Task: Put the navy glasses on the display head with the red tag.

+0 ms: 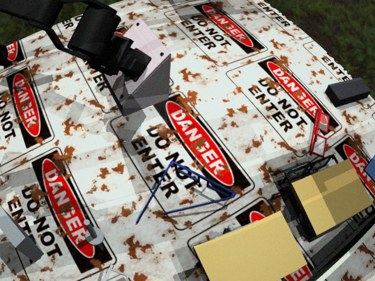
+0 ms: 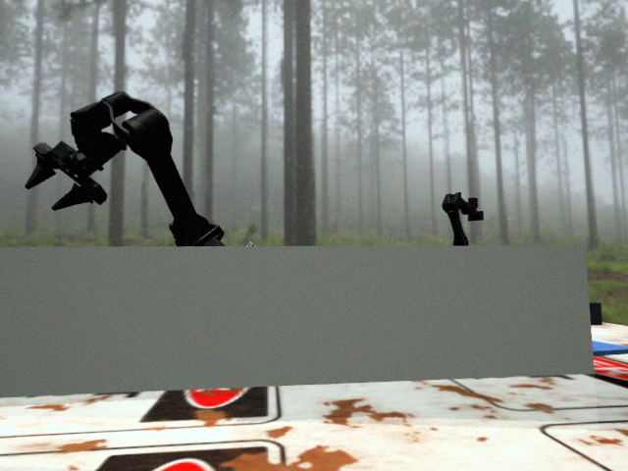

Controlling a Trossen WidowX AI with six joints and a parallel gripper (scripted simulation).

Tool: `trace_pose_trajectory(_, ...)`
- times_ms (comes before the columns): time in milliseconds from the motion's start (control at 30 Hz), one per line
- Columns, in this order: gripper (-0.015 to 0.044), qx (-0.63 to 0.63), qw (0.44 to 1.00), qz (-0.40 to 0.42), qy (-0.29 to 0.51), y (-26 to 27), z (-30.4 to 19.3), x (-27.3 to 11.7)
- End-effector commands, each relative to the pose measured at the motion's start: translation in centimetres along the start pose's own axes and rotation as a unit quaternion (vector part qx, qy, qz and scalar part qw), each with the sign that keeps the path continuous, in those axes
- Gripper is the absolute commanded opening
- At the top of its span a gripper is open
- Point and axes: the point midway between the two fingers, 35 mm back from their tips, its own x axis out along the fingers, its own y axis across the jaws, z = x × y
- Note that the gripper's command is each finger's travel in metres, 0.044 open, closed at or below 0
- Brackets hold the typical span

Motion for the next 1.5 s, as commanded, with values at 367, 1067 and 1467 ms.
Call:
trace_pose_trajectory(367,0.0335,0.023,1.0,0.017,-0.013,0.5,-0.3,0.5)
trace_pose_trajectory(1067,0.02,0.193,0.918,0.325,-0.121,10.0,3.3,9.9)
trace_pose_trajectory(1467,0.02,0.18,0.849,0.491,-0.073,18.6,9.5,12.9)
